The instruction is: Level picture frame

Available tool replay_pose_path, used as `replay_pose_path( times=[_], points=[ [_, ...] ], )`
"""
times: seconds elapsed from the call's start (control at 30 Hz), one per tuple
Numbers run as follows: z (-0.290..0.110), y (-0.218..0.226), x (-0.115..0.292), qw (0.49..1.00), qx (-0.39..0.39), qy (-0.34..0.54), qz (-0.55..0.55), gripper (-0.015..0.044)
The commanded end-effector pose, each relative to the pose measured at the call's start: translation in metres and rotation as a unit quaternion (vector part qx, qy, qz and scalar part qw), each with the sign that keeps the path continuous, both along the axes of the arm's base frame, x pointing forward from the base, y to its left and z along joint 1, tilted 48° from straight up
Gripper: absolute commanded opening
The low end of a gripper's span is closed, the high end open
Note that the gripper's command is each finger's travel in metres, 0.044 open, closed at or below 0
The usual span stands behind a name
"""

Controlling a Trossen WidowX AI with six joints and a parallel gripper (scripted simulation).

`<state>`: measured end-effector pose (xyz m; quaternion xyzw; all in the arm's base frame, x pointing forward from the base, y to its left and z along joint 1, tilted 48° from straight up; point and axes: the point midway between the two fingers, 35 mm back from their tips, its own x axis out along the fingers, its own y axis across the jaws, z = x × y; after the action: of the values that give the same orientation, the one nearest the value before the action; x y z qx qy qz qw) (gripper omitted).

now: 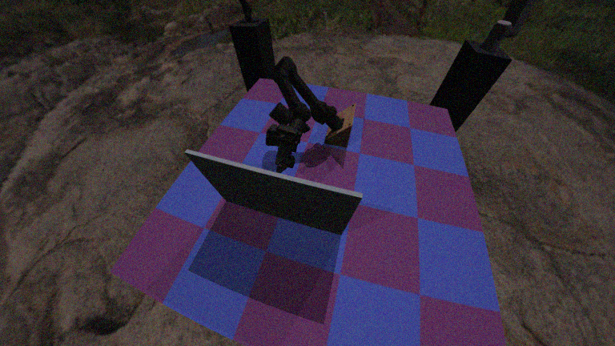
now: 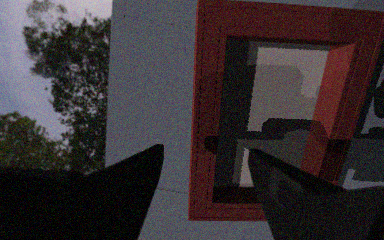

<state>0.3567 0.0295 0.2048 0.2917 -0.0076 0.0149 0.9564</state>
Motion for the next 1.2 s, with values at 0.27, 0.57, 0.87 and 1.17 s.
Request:
replay_pose_path(
  times=[0.27, 0.57, 0.87, 1.17],
  points=[
    [0.001, 0.001, 0.009, 1.0, 0.003, -0.001, 0.002, 0.026],
    [0.002, 0.001, 0.023, 1.0, 0.003, -0.002, 0.002, 0.026],
    [0.002, 0.001, 0.038, 1.0, 0.003, -0.002, 0.002, 0.026],
    [0.002, 0.002, 0.04, 1.0, 0.003, -0.002, 0.002, 0.026]
  ],
)
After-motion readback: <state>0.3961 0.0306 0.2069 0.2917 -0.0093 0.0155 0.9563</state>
